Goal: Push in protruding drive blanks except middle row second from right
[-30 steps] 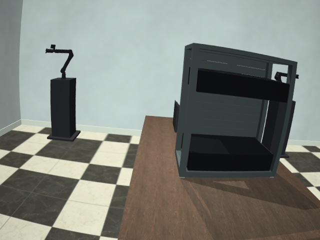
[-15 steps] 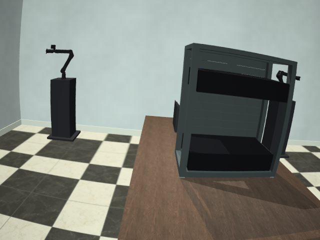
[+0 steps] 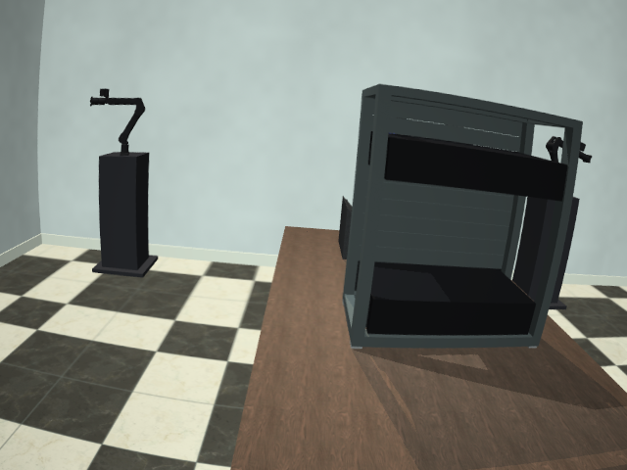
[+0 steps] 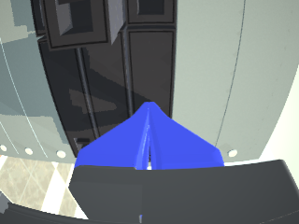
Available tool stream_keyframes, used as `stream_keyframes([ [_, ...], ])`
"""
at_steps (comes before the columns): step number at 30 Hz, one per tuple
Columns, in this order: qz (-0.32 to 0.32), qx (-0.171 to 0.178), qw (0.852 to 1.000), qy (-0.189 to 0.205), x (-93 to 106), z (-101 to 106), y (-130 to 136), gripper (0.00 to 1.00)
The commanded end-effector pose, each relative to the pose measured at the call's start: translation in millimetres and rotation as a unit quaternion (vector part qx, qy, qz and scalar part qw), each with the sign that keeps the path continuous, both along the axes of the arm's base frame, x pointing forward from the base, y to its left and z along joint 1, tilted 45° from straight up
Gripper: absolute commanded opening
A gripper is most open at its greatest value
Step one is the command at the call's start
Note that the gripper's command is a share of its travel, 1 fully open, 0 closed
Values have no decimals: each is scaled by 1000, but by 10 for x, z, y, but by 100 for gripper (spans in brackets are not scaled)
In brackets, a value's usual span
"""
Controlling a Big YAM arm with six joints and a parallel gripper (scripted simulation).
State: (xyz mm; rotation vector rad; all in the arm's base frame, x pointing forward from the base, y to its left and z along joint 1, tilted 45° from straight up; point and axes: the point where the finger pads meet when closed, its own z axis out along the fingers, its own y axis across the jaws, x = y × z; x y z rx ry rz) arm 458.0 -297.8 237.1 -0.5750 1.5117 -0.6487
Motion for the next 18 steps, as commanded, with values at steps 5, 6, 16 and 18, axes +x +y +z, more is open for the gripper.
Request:
stream_keyframes([
  [5,10,-18,1000,-16,332,248,-85,0],
  [6,10,-18,1000,-16,332,248,-85,0],
  [16,10,-18,1000,-16,331,248,-85,0],
  [18,10,-18,1000,-16,310,248,-85,0],
])
